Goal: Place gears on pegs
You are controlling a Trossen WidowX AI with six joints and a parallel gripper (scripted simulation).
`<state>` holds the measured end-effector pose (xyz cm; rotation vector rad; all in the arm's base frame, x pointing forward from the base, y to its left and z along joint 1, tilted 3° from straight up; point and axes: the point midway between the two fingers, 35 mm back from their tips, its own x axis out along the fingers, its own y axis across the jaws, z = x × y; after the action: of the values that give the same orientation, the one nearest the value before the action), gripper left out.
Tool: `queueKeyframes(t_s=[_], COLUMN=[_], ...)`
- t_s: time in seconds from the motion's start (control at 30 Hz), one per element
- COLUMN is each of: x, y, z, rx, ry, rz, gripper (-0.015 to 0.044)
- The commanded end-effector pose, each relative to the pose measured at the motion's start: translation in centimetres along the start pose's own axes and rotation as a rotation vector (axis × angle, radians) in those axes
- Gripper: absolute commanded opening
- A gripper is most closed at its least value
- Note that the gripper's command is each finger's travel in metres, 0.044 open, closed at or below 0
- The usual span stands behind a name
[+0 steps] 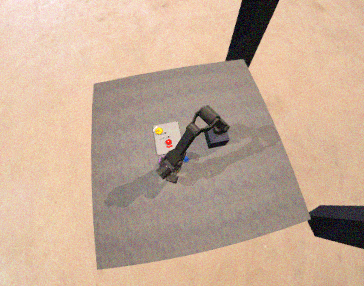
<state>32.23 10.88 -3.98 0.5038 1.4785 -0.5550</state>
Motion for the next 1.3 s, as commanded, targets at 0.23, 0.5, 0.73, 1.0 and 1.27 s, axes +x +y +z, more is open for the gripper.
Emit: queueKeyframes(t_s=[0.23, 0.5, 0.73, 1.0, 1.27], x=[0.4, 0.4, 0.4, -0.6, -2.9], y=[-0.1, -0.1, -0.1, 0.1, 0.6], z=[0.0, 0.0, 0.0, 0.1, 0.5], rx=[0.001, 0.001, 0.001, 0.001, 0.001], ry=[0.001, 0.001, 0.001, 0.000, 0.000], rz=[-0.006, -0.006, -0.006, -0.006, -0.006], gripper=[0.0335, 0.0125, 0.0039, 0.0000, 0.0000])
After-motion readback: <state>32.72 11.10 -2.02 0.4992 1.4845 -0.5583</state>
